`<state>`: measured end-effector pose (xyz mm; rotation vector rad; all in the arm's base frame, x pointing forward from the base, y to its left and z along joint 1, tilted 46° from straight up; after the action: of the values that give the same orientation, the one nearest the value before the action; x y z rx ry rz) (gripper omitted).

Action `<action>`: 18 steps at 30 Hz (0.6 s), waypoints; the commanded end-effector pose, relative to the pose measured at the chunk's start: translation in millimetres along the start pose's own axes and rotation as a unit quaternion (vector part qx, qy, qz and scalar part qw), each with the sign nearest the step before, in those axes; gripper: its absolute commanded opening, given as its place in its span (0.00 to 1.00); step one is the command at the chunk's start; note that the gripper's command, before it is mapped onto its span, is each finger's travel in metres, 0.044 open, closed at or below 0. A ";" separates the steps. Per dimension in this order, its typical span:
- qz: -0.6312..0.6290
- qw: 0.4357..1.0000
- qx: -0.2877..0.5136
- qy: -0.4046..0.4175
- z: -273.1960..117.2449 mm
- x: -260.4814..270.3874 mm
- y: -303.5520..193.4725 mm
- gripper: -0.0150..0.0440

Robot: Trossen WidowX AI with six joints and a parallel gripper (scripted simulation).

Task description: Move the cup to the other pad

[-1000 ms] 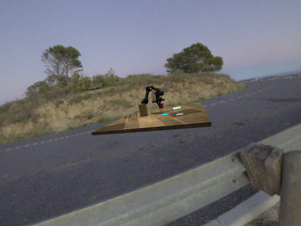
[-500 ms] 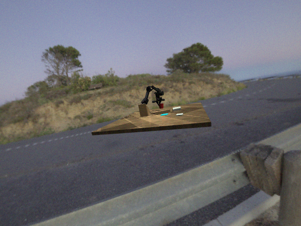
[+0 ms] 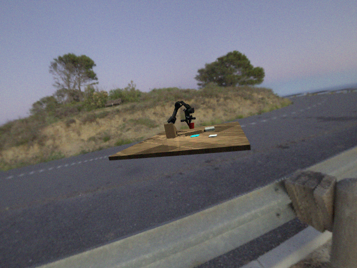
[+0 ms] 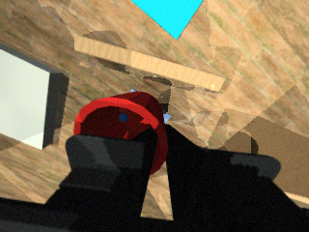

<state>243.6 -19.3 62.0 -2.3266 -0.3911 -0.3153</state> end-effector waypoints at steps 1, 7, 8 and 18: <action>-0.002 1.000 -0.001 0.000 -0.3 0.3 8.0 0.25; -0.003 1.000 -0.002 0.000 -0.7 -0.3 18.4 0.25; -0.003 1.000 -0.002 0.000 -0.8 -0.4 20.1 0.25; -0.003 1.000 -0.002 0.000 -1.7 -1.5 38.6 0.25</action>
<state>253.7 -42.4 42.2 -2.3281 -0.3928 -0.3166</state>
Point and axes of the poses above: the point midway between the two fingers, 35 mm back from their tips, its own z axis out along the fingers, its own x axis across the jaws, y = z × x, the point moved 3 cm from there along -z, back along the fingers, and after that the axes turned 5 degrees about z, right-handed, at the moved point
